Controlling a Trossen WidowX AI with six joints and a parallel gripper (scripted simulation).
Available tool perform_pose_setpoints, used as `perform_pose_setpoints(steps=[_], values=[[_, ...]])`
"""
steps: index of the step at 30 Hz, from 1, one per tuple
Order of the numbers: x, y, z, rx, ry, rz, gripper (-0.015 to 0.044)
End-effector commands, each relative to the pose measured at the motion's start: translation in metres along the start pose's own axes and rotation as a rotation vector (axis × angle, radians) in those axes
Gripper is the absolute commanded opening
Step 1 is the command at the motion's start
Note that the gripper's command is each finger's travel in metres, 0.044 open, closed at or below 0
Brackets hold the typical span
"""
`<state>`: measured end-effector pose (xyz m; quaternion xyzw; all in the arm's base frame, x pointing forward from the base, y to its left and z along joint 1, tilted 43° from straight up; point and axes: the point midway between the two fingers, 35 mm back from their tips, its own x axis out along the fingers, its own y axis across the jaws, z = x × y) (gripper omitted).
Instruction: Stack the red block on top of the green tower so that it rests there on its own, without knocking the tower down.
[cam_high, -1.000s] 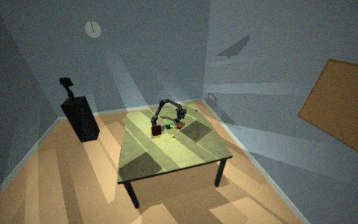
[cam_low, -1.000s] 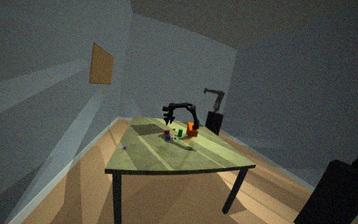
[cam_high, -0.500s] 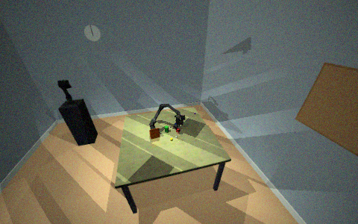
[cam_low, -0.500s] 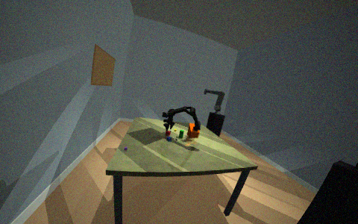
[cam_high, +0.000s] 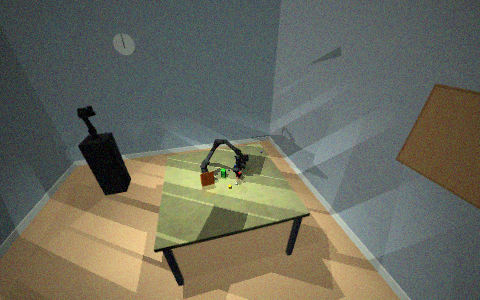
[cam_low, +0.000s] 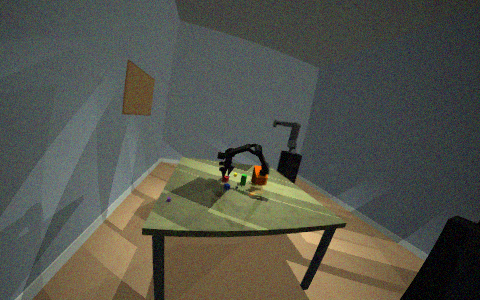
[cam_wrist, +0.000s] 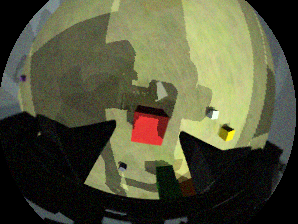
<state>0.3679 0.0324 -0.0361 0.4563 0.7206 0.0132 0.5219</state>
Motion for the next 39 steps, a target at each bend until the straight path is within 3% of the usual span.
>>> perform_pose_setpoints(steps=[1, 21, 37, 39], values=[[0.009, -0.001, -0.001, 0.006, 0.009, 0.002, 0.044], [0.041, -0.001, -0.003, 0.006, 0.011, 0.004, 0.044], [0.041, -0.001, -0.003, 0.006, 0.011, 0.004, 0.044], [0.041, -0.001, -0.003, 0.006, 0.011, 0.004, 0.0387]])
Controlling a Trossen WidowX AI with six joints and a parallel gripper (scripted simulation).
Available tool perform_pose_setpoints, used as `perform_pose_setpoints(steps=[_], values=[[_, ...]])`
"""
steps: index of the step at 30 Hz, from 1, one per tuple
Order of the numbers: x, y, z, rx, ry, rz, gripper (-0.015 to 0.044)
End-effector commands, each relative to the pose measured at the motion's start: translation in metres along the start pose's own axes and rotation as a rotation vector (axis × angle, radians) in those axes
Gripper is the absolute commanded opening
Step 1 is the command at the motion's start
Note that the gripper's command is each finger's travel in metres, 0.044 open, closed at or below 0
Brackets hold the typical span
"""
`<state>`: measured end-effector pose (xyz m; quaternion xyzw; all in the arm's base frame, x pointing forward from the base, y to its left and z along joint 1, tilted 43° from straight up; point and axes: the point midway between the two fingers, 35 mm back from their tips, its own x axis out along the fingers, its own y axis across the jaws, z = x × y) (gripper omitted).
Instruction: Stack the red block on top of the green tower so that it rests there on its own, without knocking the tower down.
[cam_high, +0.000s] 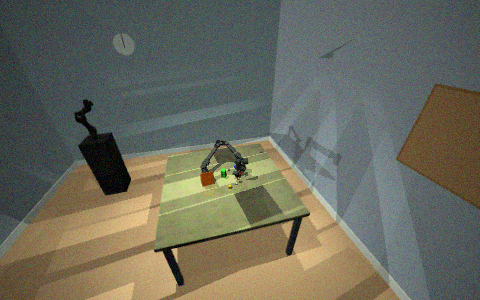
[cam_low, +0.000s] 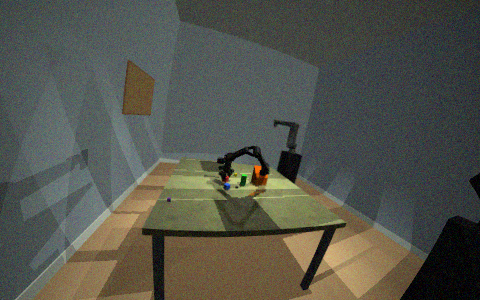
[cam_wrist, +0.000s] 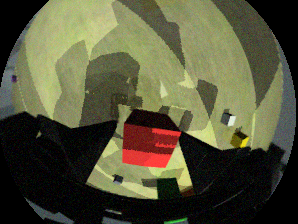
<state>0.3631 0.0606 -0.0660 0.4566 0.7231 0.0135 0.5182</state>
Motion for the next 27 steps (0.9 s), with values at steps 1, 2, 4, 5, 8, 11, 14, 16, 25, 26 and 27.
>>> perform_pose_setpoints(steps=[1, 2, 4, 5, 8, 11, 14, 16, 25, 26, 27], values=[[0.0, 0.001, 0.0, 0.003, 0.003, 0.005, 0.0361], [0.0, 0.001, 0.0, 0.003, 0.003, 0.005, 0.0335], [0.0, 0.001, 0.0, 0.003, 0.003, 0.005, 0.0282], [0.0, 0.001, 0.0, 0.003, 0.003, 0.005, 0.0256], [0.0, 0.001, 0.0, 0.003, 0.003, 0.005, 0.0197], [0.0, 0.001, 0.0, 0.003, 0.003, 0.005, 0.0177], [0.0, 0.001, 0.0, 0.003, 0.003, 0.005, 0.0157], [-0.003, 0.001, 0.0, 0.003, 0.003, 0.005, 0.0105], [-0.045, 0.0, 0.001, 0.003, 0.001, 0.004, 0.0], [-0.05, 0.0, 0.001, 0.003, 0.001, 0.003, 0.0], [-0.055, 0.0, 0.001, 0.003, 0.001, 0.003, 0.0]])
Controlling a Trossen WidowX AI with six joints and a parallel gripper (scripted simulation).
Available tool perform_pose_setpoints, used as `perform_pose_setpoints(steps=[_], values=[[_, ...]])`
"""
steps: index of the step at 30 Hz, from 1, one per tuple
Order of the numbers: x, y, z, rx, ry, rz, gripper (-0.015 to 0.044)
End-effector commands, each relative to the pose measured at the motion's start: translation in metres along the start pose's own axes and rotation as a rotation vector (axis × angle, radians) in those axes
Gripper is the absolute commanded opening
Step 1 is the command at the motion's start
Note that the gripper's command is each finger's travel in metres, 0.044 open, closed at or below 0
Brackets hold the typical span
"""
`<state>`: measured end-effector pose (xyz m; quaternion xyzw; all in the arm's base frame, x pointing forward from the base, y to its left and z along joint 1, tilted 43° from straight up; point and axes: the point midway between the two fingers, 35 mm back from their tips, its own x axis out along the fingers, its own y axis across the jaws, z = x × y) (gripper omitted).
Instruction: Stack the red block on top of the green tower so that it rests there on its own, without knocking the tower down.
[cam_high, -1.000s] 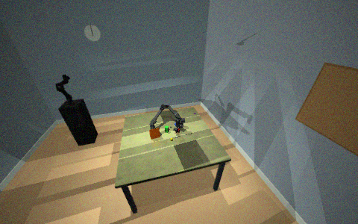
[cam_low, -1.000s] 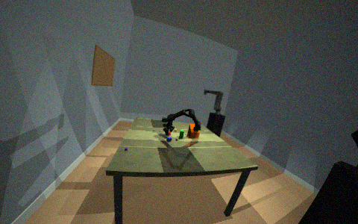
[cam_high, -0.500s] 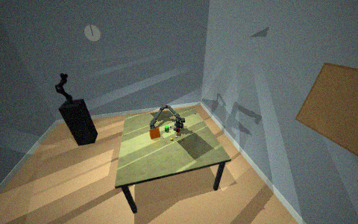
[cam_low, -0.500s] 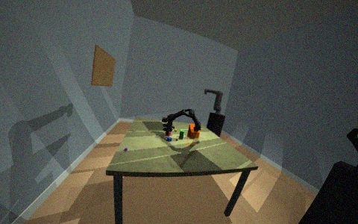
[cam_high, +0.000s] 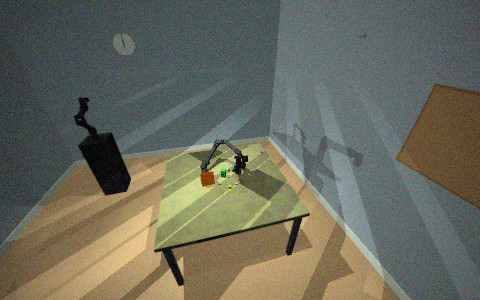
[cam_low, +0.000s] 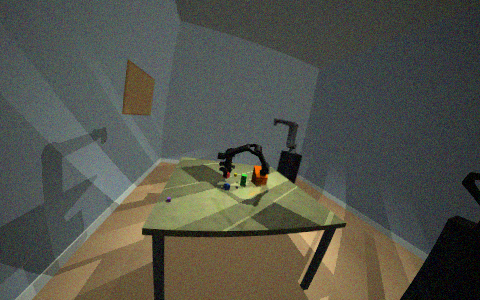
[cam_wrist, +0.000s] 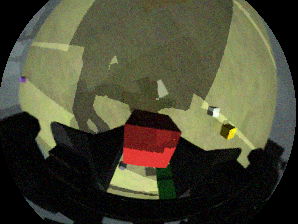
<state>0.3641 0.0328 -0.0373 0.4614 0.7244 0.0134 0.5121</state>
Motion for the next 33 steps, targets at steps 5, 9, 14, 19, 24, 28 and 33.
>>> perform_pose_setpoints(steps=[5, 9, 14, 19, 24, 28, 33], values=[[-0.043, 0.001, 0.001, -0.008, -0.01, -0.004, 0.0], [-0.064, 0.001, 0.001, -0.007, -0.011, -0.005, 0.0], [-0.079, 0.001, 0.0, -0.007, -0.011, -0.005, 0.0], [-0.079, 0.001, 0.001, -0.007, -0.011, -0.005, 0.0], [-0.083, -0.004, -0.011, -0.007, -0.011, -0.006, 0.0], [-0.086, -0.01, -0.026, -0.006, -0.01, -0.006, 0.0], [-0.088, -0.018, -0.044, -0.005, -0.009, -0.007, 0.0]])
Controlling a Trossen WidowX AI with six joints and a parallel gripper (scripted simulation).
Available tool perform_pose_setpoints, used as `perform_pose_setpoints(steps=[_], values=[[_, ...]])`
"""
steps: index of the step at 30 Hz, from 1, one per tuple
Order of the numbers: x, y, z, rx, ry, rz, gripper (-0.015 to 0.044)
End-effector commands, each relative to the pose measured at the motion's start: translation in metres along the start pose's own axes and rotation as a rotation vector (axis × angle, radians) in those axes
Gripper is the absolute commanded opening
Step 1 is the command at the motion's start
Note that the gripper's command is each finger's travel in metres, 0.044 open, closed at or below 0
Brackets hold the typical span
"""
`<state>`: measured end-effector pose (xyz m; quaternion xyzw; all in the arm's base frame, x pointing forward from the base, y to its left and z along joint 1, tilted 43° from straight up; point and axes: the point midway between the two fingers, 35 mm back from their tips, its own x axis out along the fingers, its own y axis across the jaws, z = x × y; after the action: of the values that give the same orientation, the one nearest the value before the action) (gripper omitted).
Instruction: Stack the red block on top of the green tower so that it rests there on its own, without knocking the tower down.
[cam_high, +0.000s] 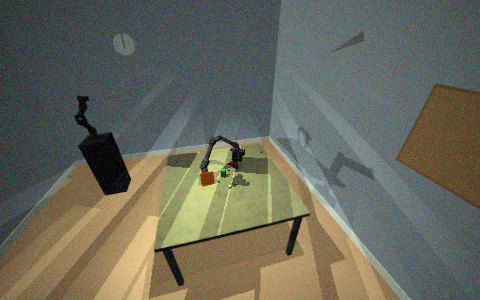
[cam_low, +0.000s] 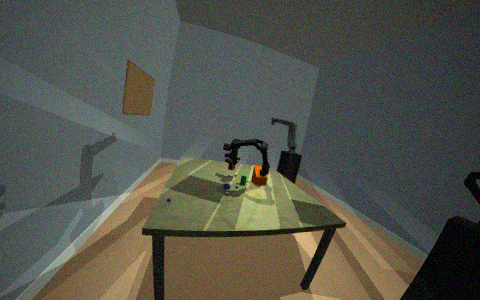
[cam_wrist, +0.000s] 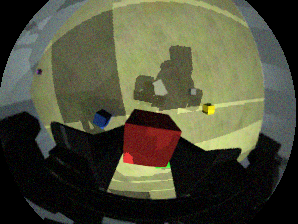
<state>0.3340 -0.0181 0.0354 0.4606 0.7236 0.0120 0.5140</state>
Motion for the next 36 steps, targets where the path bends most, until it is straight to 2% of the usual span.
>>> perform_pose_setpoints(steps=[1, 26, 36], values=[[-0.002, -0.007, -0.013, -0.004, -0.004, -0.005, 0.0], [0.006, -0.056, -0.106, 0.001, 0.002, -0.007, 0.0], [0.008, -0.062, -0.114, 0.002, 0.002, -0.008, 0.0]])
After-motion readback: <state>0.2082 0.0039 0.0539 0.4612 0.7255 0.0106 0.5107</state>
